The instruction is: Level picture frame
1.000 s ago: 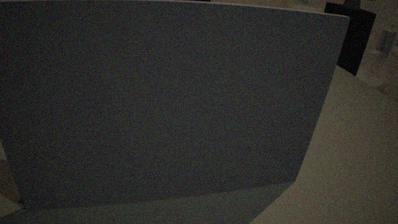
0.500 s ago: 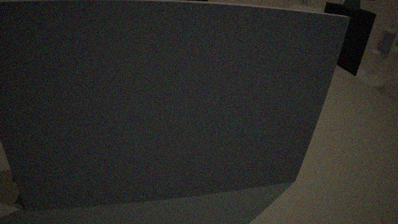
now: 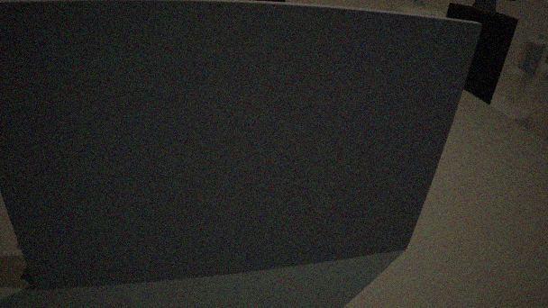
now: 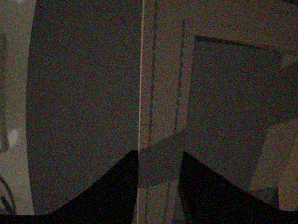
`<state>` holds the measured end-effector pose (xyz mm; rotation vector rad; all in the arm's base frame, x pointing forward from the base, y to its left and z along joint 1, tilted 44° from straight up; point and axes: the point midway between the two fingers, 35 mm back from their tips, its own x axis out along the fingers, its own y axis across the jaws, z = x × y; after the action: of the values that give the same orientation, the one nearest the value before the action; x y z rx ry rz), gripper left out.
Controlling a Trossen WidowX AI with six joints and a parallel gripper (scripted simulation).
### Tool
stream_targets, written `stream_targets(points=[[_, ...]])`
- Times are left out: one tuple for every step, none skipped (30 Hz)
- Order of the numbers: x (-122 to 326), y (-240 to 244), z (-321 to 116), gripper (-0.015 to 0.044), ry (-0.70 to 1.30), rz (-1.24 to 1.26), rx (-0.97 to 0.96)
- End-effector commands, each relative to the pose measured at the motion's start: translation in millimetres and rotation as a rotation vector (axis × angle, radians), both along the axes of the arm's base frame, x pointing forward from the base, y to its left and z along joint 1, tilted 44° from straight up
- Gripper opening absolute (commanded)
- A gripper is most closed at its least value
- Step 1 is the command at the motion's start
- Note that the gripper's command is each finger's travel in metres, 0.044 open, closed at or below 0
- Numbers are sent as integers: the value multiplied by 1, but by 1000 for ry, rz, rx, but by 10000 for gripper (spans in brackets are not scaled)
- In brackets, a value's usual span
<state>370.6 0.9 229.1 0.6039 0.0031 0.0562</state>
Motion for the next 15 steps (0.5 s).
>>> stream_targets(points=[[0,2,2,0,-8,13,3],[0,2,1,0,-8,13,3],[0,1,1,0,-8,13,3],[0,1,1,0,-8,13,2],[0,1,1,0,-8,13,2],[0,1,1,0,-8,13,2],[0,0,0,0,-8,13,2],[0,0,0,0,-8,13,2],[0,0,0,0,-8,13,2],[0,-1,0,0,-8,13,2],[0,-1,0,0,-8,13,2],[0,-1,0,0,-8,13,2],[0,-1,-1,0,-8,13,2],[0,-2,-1,0,-8,13,2],[0,-2,-1,0,-8,13,2]])
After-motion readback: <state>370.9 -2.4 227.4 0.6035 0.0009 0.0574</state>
